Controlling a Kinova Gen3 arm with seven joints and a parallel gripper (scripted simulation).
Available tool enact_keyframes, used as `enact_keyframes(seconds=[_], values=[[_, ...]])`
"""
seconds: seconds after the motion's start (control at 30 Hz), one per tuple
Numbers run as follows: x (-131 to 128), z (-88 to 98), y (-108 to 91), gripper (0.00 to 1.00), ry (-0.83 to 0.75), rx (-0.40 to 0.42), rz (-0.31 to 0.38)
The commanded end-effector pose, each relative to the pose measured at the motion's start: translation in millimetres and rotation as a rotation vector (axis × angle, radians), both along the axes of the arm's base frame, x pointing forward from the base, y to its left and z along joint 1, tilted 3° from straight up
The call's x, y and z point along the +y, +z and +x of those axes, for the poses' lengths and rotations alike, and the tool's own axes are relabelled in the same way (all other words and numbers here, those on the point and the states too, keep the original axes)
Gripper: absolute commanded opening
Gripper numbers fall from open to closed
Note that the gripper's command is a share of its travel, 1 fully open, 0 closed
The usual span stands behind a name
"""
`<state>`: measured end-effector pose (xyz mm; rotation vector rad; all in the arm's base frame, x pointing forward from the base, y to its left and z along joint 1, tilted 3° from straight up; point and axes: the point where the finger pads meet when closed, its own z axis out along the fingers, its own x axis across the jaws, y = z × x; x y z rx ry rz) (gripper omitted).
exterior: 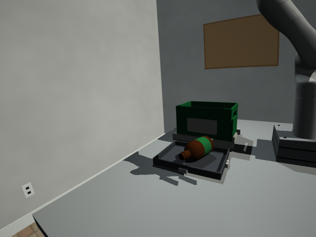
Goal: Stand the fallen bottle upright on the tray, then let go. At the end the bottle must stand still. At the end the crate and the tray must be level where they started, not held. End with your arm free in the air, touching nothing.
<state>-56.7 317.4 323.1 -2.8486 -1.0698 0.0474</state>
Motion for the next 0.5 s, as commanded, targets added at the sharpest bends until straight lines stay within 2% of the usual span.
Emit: enact_keyframes(seconds=[0.0, 0.1, 0.23, 0.27, 0.47], values=[[23, 53.5, -10.4, 1.0, -0.127, 0.037, -0.005], [24, 57.7, -11.7, 1.0, -0.136, 0.037, -0.004], [43, 137.9, -39.6, 1.0, -0.303, 0.024, -0.003], [43, 138.2, -39.7, 1.0, -0.304, 0.024, -0.003], [43, 241.7, -87.8, 1.0, -0.512, -0.003, -0.022]])
